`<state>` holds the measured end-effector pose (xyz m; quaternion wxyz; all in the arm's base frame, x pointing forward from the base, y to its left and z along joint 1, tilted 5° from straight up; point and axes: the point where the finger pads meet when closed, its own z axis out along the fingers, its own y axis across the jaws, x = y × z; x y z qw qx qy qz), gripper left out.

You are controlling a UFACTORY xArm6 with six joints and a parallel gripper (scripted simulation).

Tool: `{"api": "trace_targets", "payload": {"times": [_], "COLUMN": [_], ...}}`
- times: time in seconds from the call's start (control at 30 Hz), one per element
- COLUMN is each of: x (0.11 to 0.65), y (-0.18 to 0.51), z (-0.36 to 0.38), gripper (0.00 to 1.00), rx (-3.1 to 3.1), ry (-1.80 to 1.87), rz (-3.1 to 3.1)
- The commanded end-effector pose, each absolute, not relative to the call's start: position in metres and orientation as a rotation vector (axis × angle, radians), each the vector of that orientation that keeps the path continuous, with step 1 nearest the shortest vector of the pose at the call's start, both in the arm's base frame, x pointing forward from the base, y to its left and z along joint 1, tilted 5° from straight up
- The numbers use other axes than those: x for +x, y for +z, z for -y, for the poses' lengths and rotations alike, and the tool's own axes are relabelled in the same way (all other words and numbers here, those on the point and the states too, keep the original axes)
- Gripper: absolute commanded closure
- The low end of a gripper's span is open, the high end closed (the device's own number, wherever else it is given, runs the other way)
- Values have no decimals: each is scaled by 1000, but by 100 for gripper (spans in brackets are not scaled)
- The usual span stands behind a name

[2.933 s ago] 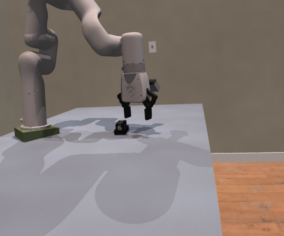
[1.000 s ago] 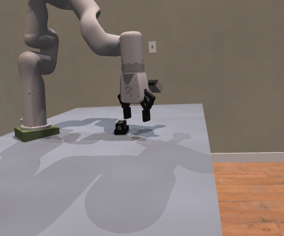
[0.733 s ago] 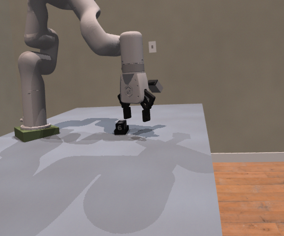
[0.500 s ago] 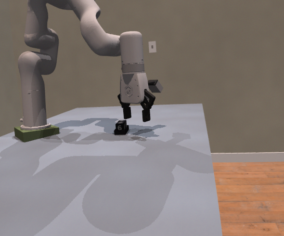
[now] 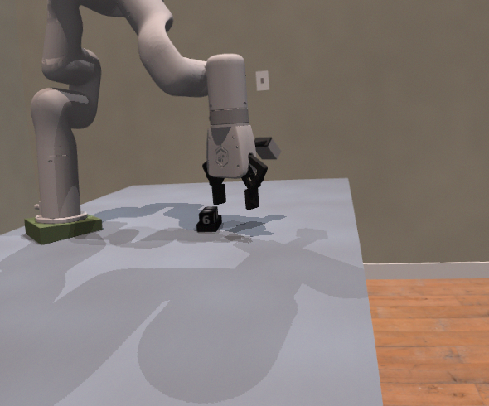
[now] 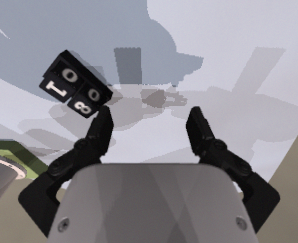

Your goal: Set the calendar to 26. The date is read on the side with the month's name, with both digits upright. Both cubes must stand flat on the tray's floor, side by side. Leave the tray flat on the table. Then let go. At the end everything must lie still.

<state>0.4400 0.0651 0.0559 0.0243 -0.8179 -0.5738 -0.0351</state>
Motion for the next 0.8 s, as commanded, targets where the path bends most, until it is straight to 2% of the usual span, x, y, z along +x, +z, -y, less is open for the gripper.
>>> {"api": "trace_targets", "payload": {"times": [0.0, 0.77], "x": [441, 442], "y": [57, 62], "z": [-65, -64], "gripper": [0, 0], "rx": [-2532, -2428], "ry": [-114, -117], "rz": [1776, 1923]}}
